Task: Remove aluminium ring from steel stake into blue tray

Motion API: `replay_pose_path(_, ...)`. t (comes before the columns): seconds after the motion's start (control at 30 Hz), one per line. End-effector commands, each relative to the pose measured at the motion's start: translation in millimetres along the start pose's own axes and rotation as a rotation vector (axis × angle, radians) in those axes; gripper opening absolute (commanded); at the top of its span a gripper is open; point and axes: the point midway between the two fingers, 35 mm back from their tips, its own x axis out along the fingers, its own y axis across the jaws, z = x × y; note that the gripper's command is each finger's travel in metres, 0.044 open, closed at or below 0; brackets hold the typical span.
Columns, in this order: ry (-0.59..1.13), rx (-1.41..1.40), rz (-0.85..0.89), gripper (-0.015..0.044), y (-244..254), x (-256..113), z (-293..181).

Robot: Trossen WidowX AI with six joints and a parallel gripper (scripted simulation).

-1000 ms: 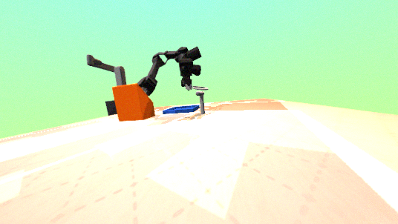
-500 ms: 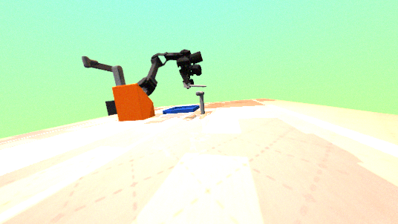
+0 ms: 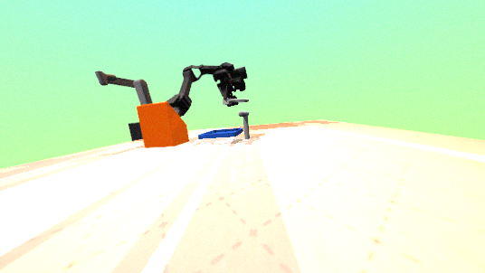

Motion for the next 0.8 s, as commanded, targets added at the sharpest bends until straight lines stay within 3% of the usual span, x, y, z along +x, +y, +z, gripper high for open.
replay_pose_path(0.0, -0.012, 0.011, -0.013, 0.0, -1.3, -4.1, 2.2)
replay_pose_path(0.13, -0.002, 0.008, -0.005, 0.0, 6.8, -2.4, -1.4)
replay_pose_path(0.33, 0.003, 0.019, -0.008, 0.0, 66.1, -12.4, -24.8)
replay_pose_path(0.77, -0.006, 0.013, 0.001, 0.0, 153.0, -37.5, -118.5)
